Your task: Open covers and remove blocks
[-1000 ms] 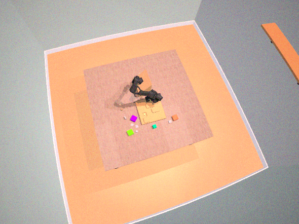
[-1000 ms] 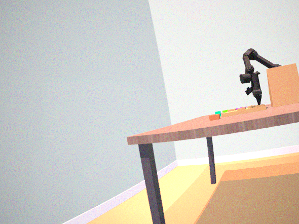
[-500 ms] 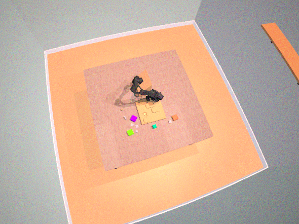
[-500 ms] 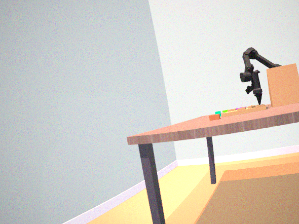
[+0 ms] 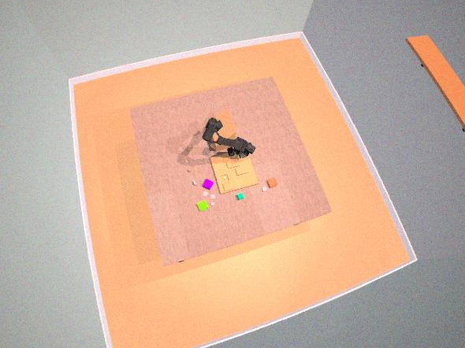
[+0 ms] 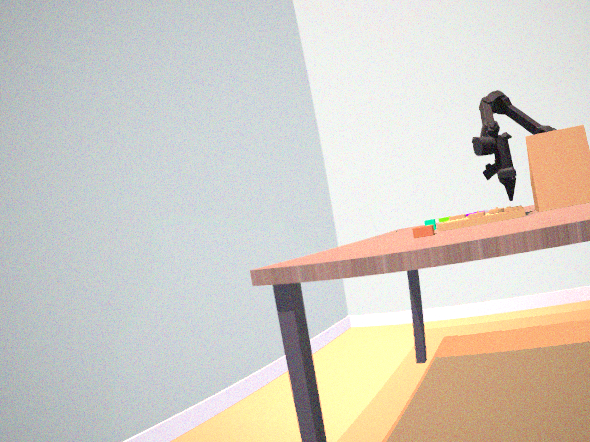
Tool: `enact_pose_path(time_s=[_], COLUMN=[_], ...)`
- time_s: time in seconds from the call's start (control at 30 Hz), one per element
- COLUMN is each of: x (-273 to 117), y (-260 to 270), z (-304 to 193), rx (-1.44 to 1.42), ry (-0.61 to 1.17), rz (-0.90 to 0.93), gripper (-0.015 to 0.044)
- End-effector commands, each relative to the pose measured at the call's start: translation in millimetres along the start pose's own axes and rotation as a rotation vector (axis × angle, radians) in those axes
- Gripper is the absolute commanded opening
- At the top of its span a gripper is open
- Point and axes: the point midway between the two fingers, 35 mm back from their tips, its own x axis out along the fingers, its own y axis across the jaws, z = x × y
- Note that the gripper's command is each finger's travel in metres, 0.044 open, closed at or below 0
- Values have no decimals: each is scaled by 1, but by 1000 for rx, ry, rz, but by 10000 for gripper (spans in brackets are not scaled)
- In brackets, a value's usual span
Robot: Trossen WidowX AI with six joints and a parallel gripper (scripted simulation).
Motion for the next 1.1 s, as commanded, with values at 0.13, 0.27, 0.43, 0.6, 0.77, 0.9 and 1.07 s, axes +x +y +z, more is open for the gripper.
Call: enact_pose_path(time_s=[0.13,0.27,0.43,0.6,0.77,0.9,1.07], x=[-11,-16,-16,-21,-25,-28,-30], y=[2,2,1,-5,-15,-26,-37], z=[0,0,3,29,55,76,93], rx=[7,7,1,3,6,8,11], ry=[1,1,0,-1,-2,-2,-2], rz=[5,4,0,3,3,1,-2], gripper=[0,0,0,0,0,0,0])
